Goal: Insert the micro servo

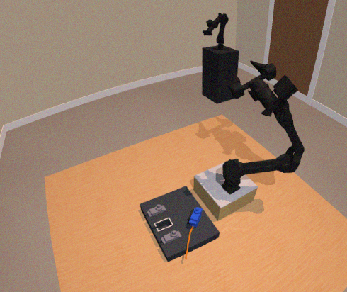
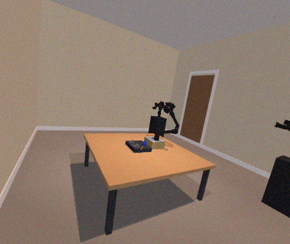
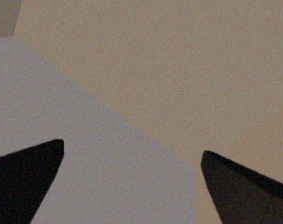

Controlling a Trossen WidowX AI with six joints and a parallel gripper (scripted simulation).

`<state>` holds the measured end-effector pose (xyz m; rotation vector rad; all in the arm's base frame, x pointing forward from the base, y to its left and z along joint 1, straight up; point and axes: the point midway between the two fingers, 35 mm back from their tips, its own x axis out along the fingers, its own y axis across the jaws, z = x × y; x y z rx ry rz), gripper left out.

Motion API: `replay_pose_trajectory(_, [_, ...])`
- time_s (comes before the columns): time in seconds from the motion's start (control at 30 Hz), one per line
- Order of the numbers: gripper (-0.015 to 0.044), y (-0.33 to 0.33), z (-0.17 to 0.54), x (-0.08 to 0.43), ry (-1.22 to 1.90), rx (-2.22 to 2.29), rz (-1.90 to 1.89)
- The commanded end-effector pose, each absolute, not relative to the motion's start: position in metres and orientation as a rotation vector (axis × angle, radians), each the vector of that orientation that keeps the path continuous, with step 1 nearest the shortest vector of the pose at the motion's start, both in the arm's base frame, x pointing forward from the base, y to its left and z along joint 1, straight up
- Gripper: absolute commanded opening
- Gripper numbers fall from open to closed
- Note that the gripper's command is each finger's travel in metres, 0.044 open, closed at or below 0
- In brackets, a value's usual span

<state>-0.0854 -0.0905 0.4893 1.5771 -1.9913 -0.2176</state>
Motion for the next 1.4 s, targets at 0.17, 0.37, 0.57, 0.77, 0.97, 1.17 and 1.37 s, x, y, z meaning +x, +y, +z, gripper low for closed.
replay_pose_trajectory(0.17, [0.044, -0.1, 0.488, -0.07, -1.902, 1.564, -0.313])
replay_pose_trajectory(0.37, [0.044, -0.116, 0.484, -0.039, -1.724, 1.536, -0.466])
replay_pose_trajectory(0.57, [0.044, -0.129, 0.477, -0.006, -1.538, 1.503, -0.59])
replay_pose_trajectory(0.77, [0.044, -0.139, 0.468, 0.024, -1.356, 1.445, -0.699])
replay_pose_trajectory(0.97, [0.044, -0.147, 0.456, 0.056, -1.155, 1.378, -0.788])
replay_pose_trajectory(1.17, [0.044, -0.152, 0.441, 0.087, -0.954, 1.301, -0.854])
replay_pose_trajectory(1.37, [0.044, -0.154, 0.425, 0.119, -0.758, 1.22, -0.886])
